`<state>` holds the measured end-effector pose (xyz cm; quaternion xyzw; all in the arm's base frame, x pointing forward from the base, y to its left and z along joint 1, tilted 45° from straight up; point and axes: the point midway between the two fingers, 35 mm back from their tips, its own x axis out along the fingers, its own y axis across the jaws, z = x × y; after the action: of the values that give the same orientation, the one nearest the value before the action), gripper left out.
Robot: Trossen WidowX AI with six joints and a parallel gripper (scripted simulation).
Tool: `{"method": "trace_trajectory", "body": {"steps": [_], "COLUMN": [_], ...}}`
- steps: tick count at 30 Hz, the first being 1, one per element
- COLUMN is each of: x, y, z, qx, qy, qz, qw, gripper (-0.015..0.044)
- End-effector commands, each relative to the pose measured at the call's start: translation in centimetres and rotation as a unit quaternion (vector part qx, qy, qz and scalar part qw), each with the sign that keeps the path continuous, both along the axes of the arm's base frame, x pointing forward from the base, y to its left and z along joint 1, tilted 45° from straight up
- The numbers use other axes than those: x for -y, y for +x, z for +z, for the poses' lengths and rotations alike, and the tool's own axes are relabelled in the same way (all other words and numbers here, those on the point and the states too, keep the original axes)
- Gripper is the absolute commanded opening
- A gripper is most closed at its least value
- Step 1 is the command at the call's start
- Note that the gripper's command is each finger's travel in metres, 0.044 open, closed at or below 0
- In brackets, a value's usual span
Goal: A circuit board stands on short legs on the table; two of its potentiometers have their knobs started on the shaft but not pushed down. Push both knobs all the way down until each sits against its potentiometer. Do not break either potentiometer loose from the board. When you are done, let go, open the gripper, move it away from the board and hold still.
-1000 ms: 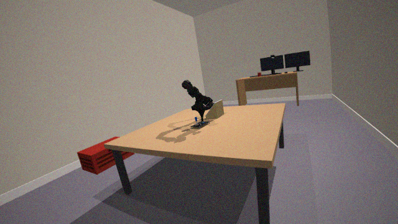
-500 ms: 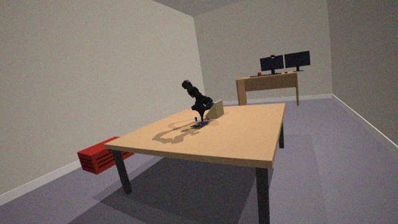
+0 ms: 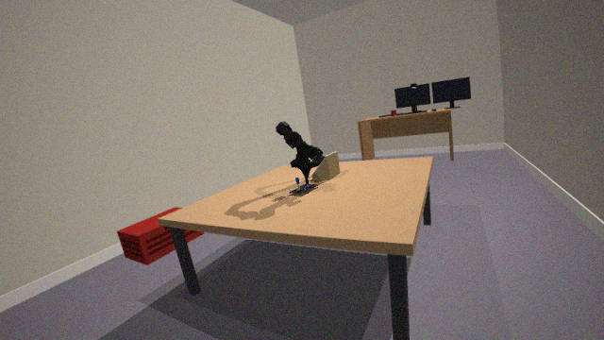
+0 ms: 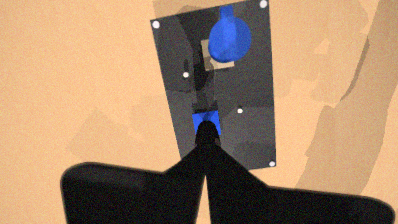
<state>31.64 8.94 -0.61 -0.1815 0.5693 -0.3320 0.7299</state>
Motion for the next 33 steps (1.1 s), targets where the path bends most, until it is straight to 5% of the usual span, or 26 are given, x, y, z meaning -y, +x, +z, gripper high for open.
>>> {"method": "trace_trajectory", "body": {"steps": [1, 33], "x": [0.11, 0.50], "y": [0.09, 0.17], "z": [-0.04, -0.44], "qx": [0.000, 0.000], "qy": [-0.001, -0.001], "qz": [0.001, 0.001], "qw": [1.000, 1.000], "gripper": [0.0000, 0.0000]}}
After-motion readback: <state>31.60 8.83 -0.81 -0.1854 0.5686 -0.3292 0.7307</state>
